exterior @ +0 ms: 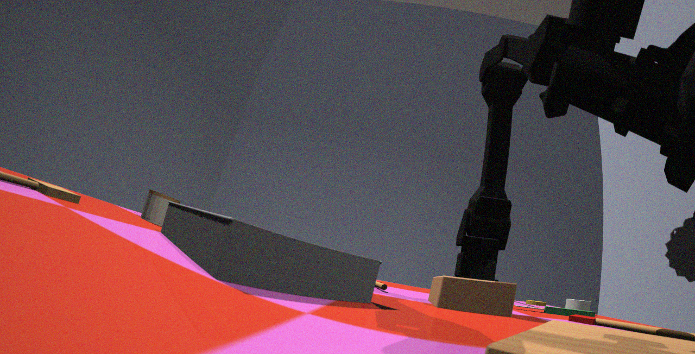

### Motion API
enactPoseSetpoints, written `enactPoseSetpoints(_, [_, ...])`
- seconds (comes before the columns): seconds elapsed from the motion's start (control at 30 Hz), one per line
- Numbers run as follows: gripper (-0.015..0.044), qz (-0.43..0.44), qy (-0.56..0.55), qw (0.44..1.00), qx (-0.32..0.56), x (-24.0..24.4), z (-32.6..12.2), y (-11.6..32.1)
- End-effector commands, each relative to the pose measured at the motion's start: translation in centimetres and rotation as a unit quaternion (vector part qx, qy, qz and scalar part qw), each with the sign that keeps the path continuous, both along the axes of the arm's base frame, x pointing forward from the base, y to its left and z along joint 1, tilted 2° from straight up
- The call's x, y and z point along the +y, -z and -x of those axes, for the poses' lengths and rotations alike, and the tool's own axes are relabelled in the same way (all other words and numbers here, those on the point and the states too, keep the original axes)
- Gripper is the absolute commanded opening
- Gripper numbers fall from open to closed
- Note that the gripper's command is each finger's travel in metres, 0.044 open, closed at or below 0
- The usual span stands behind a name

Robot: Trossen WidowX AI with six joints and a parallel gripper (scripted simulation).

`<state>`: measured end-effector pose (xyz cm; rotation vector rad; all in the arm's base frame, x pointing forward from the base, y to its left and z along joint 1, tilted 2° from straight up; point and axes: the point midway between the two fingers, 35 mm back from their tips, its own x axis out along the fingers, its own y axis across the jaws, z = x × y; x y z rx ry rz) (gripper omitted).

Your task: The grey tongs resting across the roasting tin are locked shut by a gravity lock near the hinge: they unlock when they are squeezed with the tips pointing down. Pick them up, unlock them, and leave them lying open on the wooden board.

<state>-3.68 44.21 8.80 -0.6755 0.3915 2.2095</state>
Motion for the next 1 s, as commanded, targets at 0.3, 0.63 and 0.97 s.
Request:
enactPoseSetpoints(0.3, [-0.0150,0.082,0.009,0.994,-0.066,1.4,0.7,1.5])
enactPoseSetpoints(0.63, [-0.0150,0.147,0.007,0.981,-0.126,1.6,1.1,2.5])
enactPoseSetpoints(0.97, [-0.0150,0.206,-0.002,0.960,-0.190,1.2,1.5,3.2])
